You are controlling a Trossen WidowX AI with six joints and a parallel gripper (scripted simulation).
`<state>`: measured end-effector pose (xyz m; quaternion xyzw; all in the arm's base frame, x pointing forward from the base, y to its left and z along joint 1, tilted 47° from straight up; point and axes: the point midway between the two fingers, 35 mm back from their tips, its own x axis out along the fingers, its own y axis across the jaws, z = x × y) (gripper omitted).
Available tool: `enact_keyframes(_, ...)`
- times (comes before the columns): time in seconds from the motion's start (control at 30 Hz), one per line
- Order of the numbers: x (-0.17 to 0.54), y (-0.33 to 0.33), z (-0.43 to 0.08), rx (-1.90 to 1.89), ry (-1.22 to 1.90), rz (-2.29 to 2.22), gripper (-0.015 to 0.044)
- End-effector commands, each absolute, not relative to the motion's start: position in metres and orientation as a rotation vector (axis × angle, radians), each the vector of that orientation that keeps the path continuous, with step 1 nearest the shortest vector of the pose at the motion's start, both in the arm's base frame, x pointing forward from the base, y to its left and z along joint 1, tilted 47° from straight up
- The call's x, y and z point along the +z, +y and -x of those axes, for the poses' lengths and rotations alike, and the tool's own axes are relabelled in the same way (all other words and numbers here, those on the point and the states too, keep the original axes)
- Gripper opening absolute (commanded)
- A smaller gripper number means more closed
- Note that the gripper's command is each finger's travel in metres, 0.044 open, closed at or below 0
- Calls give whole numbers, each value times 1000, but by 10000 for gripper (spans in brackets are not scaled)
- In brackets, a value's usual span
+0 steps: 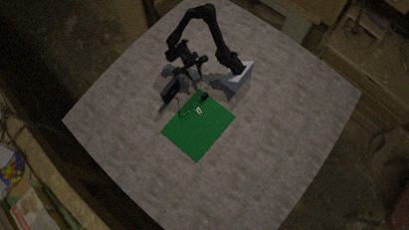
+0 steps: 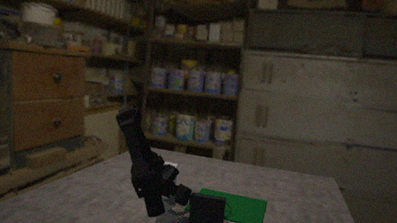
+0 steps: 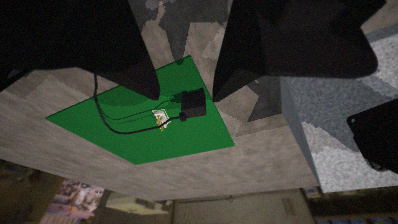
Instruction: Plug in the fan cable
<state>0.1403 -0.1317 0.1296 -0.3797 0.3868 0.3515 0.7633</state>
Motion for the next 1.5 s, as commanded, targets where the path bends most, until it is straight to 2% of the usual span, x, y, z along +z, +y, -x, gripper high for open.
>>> enact_keyframes(0.0,144,-132,-137,752,838,849,205)
enact_keyframes(0.77,111,-103,-129,893,1350,679,205)
enact_keyframes(1.47,108,-100,-129,670,1806,840,205)
